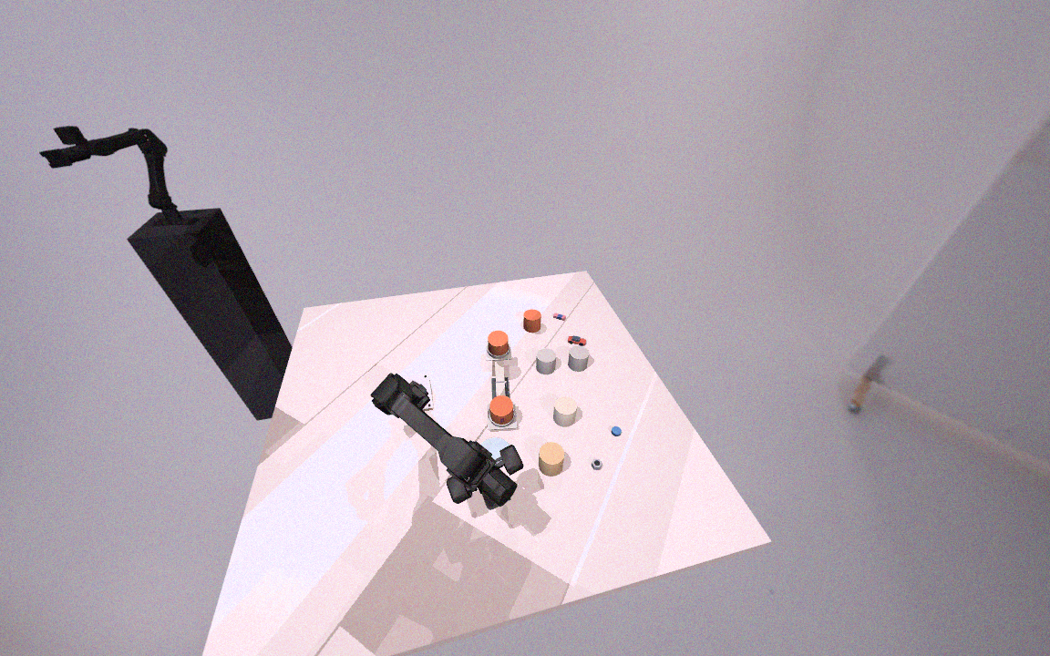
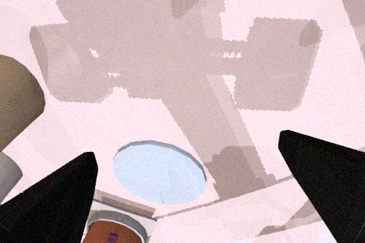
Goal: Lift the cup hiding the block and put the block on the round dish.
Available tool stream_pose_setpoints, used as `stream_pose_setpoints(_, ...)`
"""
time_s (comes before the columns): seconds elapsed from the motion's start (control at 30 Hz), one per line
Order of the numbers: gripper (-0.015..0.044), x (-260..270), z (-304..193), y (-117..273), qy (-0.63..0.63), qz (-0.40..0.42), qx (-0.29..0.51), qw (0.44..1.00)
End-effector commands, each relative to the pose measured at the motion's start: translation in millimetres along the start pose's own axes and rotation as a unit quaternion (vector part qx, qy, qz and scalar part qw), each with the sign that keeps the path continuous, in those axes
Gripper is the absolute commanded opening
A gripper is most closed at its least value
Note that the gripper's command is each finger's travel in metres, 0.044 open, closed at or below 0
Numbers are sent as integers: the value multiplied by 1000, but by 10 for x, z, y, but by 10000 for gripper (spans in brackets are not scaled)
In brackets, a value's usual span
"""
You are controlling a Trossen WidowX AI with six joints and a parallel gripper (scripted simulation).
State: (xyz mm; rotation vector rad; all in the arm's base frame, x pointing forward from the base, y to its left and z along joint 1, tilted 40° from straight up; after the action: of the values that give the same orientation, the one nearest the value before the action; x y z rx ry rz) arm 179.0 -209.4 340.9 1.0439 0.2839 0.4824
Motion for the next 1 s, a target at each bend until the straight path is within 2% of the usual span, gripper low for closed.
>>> stream_pose_setpoints(0.0, 440, 324, -158, -93, 33, -1, 27, 999)
stream_pose_setpoints(0.5, 440, 1274, -903, -210, 165, -33, 68, 983)
stream_pose_setpoints(0.97, 440, 1803, -1816, -116, 299, -69, 36, 951)
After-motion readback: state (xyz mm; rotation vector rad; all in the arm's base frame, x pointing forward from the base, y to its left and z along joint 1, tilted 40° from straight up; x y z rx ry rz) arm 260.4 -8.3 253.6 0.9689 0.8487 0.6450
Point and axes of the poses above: the point midway between the two fingers, 35 mm back from their tips, its own y axis back along the fingers, its own x axis across the jaws, z = x × y, the point moved 6 cm from there along y, back along the fingers, and after that the axes turned 13 degrees about y, right-handed, at the moved point
